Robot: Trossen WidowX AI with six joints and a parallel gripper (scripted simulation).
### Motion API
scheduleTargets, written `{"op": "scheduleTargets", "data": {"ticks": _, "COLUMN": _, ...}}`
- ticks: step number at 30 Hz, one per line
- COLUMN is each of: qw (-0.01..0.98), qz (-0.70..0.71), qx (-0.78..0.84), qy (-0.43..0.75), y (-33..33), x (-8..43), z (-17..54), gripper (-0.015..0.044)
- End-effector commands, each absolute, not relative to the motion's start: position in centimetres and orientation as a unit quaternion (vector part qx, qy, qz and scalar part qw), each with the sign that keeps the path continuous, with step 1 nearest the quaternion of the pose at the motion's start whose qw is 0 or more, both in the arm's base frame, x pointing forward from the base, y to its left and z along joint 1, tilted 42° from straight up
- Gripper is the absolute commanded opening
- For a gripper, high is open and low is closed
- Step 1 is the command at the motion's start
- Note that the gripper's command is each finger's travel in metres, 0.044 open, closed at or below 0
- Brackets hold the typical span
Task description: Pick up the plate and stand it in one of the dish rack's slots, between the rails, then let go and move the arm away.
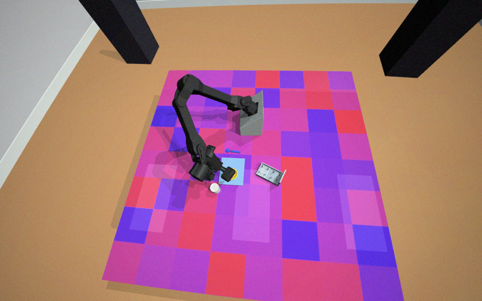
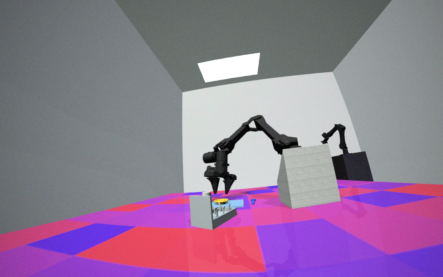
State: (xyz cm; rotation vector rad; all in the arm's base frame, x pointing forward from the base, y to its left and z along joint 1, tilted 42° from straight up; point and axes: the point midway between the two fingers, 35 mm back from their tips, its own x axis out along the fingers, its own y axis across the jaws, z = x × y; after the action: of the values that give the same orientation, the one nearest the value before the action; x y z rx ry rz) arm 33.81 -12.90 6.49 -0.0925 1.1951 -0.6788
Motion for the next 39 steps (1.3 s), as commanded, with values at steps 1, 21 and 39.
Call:
{"op": "scheduleTargets", "data": {"ticks": 1, "qw": 0.758, "qz": -0.297, "qx": -0.093, "qy": 0.574, "y": -11.7, "x": 33.7, "z": 6.0, "gripper": 0.04}}
{"op": "scheduleTargets", "data": {"ticks": 21, "qw": 0.693, "qz": -0.227, "qx": -0.275, "qy": 0.627, "y": -7.4, "x": 33.0, "z": 4.6, "gripper": 0.04}}
{"op": "scheduleTargets", "data": {"ticks": 39, "qw": 0.693, "qz": -0.227, "qx": -0.275, "qy": 0.627, "y": -9.3, "x": 33.4, "z": 2.4, "gripper": 0.04}}
